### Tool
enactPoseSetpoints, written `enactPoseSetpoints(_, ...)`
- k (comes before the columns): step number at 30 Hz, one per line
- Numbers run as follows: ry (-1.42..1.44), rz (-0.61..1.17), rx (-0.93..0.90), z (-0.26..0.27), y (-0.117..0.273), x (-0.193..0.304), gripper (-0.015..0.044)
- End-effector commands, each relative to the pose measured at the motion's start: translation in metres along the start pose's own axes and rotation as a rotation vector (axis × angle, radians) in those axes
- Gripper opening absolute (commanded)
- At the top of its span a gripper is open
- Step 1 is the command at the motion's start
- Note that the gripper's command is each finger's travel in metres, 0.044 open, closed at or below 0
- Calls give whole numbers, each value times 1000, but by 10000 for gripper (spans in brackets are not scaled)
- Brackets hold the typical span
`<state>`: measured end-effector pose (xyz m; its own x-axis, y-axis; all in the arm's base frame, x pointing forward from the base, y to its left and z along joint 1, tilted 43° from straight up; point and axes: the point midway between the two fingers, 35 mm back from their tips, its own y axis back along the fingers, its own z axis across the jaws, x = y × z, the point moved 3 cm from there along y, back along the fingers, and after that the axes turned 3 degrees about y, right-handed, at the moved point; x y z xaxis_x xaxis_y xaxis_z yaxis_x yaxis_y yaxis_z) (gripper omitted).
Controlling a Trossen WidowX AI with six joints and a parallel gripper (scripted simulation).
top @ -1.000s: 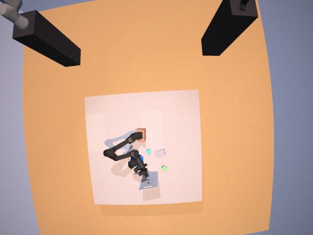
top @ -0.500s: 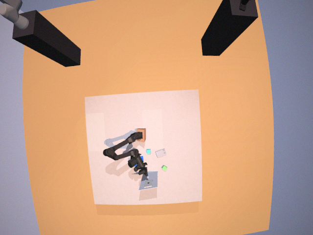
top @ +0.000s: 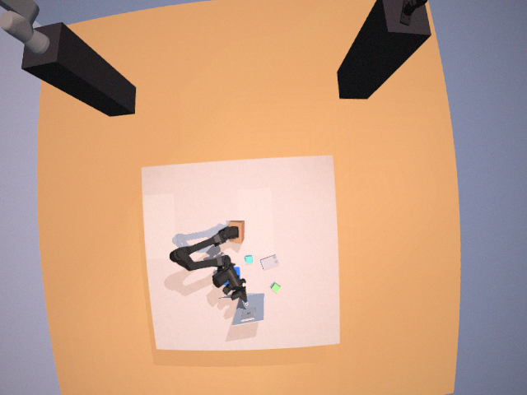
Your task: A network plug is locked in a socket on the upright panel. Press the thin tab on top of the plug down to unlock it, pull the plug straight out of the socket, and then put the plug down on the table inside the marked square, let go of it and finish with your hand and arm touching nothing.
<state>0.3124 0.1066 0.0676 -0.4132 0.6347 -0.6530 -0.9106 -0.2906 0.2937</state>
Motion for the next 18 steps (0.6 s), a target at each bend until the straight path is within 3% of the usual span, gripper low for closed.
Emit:
enactPoseSetpoints(1, -5, -5, 2, 9, 3, -1, 0)
enactPoseSetpoints(18, -9, -7, 3, 42, 18, -2, 0)
